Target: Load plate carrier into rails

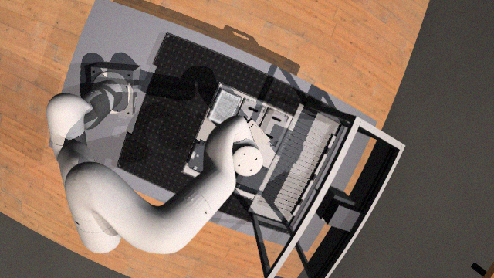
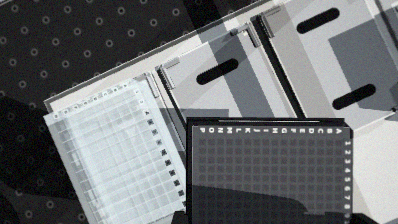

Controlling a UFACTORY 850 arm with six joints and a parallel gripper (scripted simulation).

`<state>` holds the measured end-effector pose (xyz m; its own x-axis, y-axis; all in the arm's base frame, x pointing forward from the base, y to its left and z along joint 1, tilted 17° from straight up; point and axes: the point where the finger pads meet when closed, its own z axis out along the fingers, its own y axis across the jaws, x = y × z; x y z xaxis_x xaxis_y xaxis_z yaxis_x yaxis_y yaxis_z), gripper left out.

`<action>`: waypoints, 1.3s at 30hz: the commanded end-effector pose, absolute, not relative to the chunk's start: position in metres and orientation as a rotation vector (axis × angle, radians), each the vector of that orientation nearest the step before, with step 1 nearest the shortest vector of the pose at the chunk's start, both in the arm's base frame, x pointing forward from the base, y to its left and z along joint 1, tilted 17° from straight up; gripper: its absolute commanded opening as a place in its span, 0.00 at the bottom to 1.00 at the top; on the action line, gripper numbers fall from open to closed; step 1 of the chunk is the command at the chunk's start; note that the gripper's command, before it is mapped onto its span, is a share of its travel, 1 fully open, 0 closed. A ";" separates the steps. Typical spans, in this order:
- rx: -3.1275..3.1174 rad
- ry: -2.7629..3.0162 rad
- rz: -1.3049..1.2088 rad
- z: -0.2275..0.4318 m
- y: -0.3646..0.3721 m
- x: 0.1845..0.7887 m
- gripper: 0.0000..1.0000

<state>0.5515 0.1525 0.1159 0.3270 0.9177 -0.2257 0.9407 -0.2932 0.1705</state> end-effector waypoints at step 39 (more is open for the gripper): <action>2.851 0.150 0.136 0.160 -0.017 0.505 0.00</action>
<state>0.5060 -0.0103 0.1571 0.9886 0.1378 0.0612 0.1157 -0.9535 0.2785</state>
